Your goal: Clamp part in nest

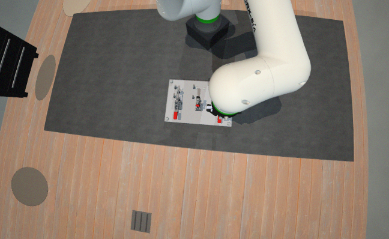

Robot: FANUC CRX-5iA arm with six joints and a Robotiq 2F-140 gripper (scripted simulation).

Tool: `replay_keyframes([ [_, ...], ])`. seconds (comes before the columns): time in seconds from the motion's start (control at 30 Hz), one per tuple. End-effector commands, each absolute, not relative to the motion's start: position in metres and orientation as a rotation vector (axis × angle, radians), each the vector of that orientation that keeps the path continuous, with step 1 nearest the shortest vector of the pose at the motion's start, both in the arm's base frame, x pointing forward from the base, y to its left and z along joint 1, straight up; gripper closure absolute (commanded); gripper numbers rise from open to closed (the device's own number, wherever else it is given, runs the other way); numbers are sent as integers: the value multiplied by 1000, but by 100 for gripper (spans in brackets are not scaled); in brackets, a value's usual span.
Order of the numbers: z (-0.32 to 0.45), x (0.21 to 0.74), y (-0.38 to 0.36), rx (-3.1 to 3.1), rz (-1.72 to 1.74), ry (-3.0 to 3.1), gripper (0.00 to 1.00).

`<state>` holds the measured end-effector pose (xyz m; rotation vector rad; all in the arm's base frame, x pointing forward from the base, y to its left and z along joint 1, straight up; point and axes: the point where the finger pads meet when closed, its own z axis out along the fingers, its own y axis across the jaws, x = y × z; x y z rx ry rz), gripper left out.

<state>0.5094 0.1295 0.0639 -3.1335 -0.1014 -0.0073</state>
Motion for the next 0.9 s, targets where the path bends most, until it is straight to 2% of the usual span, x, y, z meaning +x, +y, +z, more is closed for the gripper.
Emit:
replay_keyframes([
  [0.0, 64, 510, 130, -3133, -8, -101, 100],
  [0.1, 64, 510, 130, -3133, -8, -101, 100],
  [0.13, 64, 510, 130, -3133, -8, -101, 0],
  [0.87, 64, 510, 130, -3133, -8, -101, 0],
])
